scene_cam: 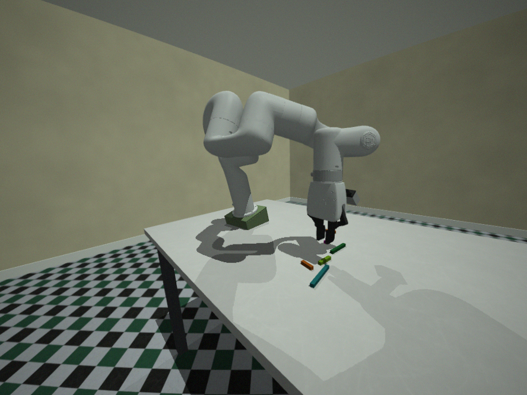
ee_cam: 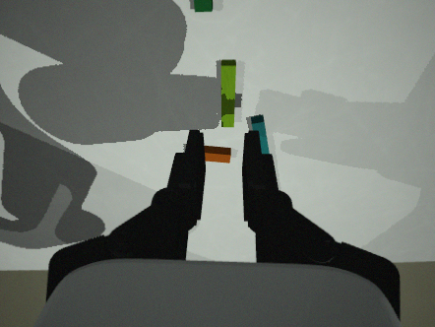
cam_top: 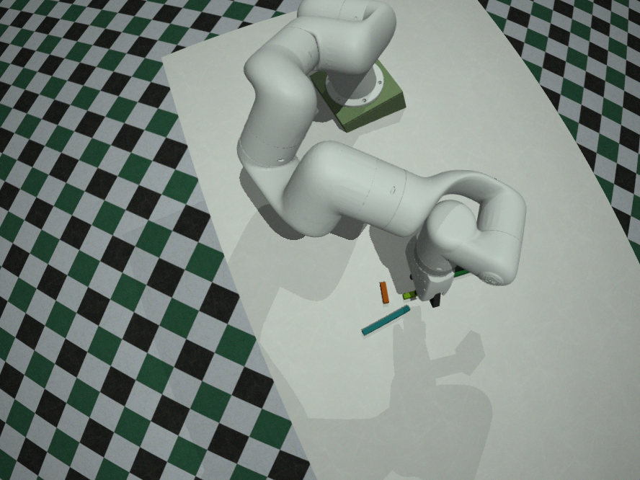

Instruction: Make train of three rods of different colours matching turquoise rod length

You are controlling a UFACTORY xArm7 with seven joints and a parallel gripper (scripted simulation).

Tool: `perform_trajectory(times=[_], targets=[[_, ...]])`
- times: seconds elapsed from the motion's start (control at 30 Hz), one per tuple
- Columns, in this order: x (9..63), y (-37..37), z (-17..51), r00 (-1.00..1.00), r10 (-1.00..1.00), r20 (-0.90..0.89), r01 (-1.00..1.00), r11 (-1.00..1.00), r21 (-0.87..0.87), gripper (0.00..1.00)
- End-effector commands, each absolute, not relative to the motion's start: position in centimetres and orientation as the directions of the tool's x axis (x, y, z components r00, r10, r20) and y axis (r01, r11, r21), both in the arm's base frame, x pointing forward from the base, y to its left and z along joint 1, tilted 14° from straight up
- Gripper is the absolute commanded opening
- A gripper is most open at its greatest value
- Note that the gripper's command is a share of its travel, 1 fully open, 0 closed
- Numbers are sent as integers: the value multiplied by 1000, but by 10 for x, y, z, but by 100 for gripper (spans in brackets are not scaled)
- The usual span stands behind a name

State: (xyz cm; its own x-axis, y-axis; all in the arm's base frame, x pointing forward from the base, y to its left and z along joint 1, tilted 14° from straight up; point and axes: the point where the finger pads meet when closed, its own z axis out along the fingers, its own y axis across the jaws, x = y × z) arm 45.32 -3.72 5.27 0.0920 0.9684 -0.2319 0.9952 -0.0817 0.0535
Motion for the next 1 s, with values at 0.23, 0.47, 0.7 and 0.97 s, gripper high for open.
perform_trajectory(times=[0.23, 0.47, 0.7, 0.97], targets=[[454, -37, 54, 92, 969, -231, 995, -81, 57, 24], [454, -37, 52, 92, 969, -231, 995, -81, 57, 24], [454, -38, 47, 92, 969, -231, 995, -81, 57, 24], [455, -41, 37, 92, 969, -231, 995, -81, 57, 24]])
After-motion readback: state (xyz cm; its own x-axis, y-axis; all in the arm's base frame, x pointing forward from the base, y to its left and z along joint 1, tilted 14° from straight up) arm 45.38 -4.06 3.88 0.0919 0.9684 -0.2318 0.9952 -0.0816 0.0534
